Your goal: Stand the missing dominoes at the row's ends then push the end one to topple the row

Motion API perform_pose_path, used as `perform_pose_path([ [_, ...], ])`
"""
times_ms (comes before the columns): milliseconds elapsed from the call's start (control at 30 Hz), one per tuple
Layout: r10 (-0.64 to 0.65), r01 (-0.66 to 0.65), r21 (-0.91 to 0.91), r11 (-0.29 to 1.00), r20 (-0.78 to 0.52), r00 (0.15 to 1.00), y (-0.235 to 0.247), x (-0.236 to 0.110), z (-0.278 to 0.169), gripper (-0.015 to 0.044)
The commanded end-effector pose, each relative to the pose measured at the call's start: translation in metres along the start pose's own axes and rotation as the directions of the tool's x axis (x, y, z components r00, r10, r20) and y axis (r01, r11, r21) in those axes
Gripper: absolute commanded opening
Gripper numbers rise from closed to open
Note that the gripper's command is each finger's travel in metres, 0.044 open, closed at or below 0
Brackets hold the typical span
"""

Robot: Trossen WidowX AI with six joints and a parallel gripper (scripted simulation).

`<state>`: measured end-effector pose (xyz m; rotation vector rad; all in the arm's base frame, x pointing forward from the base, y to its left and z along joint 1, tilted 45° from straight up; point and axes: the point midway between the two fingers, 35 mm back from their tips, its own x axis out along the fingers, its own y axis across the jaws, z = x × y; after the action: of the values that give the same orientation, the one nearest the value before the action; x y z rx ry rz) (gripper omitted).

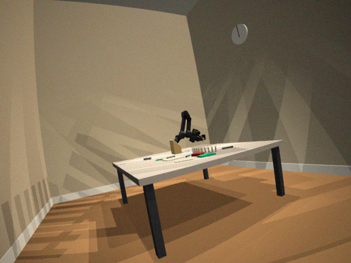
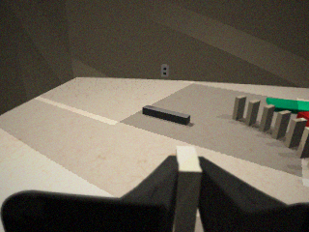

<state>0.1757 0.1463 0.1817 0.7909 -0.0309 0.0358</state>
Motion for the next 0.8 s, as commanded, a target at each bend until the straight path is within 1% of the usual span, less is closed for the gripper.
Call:
perform_pose_path([
  [0,-0.003,0.003,0.007,1.000,-0.002,1.000,0.000,0.001,-0.006,0.0028],
  [767,-0.033,0.033,-0.002,0.999,-0.005,0.999,-0.010,0.007,-0.043,0.0028],
])
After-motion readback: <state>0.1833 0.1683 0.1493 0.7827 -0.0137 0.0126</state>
